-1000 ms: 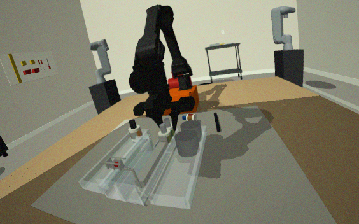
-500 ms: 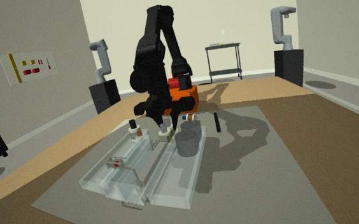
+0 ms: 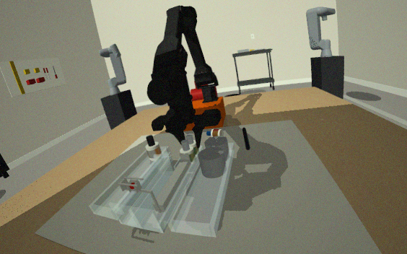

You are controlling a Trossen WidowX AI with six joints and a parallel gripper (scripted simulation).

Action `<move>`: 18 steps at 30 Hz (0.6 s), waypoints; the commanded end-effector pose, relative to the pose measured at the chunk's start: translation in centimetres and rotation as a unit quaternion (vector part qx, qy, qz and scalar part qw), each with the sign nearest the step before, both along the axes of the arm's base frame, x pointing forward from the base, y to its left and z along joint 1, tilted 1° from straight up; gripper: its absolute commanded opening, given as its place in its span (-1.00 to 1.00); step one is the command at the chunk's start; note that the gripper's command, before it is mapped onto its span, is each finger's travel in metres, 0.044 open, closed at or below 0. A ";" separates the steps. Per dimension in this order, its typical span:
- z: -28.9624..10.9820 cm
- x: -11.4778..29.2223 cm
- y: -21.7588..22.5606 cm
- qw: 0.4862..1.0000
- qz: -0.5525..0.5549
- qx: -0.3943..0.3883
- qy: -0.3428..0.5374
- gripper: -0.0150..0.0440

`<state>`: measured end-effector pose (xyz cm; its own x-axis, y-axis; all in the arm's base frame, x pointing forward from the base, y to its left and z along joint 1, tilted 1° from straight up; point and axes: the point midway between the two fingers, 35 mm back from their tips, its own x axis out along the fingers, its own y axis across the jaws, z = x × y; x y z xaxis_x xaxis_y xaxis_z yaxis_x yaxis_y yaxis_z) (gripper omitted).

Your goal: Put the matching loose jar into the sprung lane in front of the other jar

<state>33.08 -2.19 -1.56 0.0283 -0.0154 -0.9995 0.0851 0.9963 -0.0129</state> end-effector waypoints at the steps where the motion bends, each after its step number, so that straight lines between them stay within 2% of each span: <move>1: 0.0 0.0 0.0 1.000 0.001 0.001 0.000 0.13; 5: 0.0 0.0 0.0 1.000 0.001 0.001 0.000 0.44; 18: 2.0 0.0 0.0 1.000 0.001 0.001 0.000 0.44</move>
